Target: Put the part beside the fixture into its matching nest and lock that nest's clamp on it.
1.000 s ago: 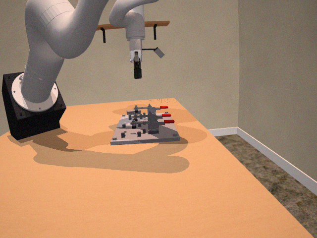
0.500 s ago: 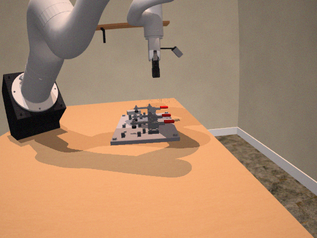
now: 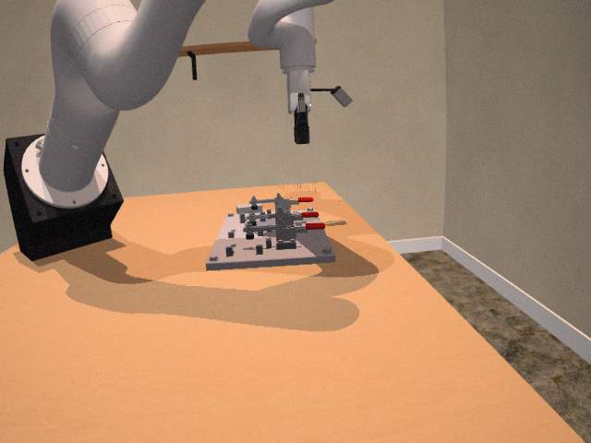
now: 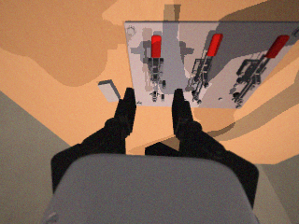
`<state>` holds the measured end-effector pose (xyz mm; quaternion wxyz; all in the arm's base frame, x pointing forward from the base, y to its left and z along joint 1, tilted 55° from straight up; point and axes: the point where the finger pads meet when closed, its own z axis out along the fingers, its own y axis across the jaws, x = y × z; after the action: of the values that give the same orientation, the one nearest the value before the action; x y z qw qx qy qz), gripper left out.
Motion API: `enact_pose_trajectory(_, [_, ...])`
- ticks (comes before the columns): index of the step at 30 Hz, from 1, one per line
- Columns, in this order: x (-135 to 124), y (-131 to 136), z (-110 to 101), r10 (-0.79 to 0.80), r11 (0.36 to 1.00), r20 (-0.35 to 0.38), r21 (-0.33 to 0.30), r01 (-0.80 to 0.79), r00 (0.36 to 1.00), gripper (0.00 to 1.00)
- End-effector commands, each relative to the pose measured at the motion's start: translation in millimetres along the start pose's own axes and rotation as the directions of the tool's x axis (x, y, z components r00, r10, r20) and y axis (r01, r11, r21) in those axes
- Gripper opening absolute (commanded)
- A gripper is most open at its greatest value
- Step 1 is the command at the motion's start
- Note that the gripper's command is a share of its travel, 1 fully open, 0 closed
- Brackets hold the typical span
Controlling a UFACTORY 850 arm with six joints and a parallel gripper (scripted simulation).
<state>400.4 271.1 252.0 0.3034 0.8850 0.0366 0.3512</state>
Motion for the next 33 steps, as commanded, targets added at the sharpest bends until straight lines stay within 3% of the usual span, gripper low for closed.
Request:
enact_pose_trajectory(1, [1, 0, 1, 0.001, 1.000, -0.001, 0.001, -0.001, 1.000, 0.47])
enact_pose_trajectory(14, [1, 0, 30, 0.001, 1.000, -0.001, 0.001, -0.001, 1.000, 0.47])
enact_pose_trajectory(27, [1, 0, 91, 0.001, 1.000, -0.001, 0.001, -0.001, 1.000, 0.47])
enact_pose_trajectory(33, [1, 0, 105, 0.001, 1.000, -0.001, 0.001, -0.001, 1.000, 0.47])
